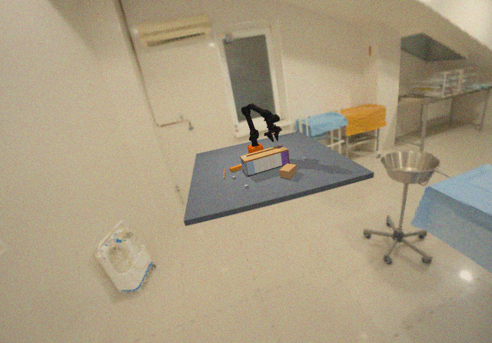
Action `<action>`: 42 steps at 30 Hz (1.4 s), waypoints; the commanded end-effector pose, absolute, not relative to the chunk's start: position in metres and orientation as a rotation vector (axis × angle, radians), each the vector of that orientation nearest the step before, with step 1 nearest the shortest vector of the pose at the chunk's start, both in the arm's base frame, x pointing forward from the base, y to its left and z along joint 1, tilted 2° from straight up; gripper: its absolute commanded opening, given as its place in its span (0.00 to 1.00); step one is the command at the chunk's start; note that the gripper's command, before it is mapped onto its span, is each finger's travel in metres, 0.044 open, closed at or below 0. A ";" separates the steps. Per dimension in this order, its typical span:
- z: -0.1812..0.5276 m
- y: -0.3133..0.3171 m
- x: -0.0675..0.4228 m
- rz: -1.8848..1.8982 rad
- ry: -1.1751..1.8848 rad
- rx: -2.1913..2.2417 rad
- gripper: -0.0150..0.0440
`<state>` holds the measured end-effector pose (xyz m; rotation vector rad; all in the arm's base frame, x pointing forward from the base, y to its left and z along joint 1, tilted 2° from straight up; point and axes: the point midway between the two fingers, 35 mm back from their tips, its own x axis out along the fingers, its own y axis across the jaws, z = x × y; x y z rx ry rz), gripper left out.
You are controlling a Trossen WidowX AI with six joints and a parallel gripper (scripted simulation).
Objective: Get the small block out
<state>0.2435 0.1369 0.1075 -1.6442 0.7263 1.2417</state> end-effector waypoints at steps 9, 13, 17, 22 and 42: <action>0.101 0.143 0.222 1.735 -0.104 -2.684 0.74; 0.101 0.143 0.222 1.735 -0.104 -2.684 0.74; 0.101 0.143 0.222 1.735 -0.104 -2.684 0.74; 0.101 0.143 0.222 1.735 -0.104 -2.684 0.74; 0.006 0.142 0.221 1.736 -0.104 -2.684 0.74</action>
